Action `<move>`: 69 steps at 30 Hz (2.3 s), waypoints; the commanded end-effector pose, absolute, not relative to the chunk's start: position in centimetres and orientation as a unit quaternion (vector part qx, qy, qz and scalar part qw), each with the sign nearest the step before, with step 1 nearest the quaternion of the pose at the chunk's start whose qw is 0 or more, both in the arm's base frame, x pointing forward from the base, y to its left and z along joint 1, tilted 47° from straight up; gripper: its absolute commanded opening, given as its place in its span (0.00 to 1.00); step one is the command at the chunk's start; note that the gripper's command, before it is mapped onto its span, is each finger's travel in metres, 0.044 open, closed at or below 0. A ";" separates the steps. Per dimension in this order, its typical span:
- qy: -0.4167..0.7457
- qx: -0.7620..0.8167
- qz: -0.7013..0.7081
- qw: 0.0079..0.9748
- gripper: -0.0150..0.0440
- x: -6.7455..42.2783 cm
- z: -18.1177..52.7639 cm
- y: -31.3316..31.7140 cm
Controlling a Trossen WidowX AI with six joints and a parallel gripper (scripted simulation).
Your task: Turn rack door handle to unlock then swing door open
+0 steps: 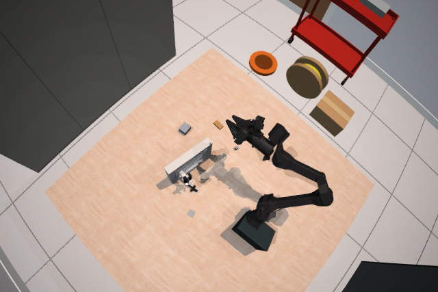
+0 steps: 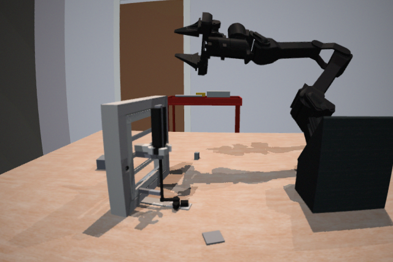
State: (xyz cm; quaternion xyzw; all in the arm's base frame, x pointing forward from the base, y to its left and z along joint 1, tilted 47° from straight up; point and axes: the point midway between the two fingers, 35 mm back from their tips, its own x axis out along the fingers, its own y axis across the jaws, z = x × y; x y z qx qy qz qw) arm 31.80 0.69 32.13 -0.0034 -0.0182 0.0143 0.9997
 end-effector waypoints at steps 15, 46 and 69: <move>0.117 0.049 0.015 0.992 0.74 35.3 27.5 2.8; 0.442 0.065 -0.118 0.887 0.74 38.4 15.6 7.4; 0.571 -0.051 -0.259 0.778 0.74 36.6 9.5 9.7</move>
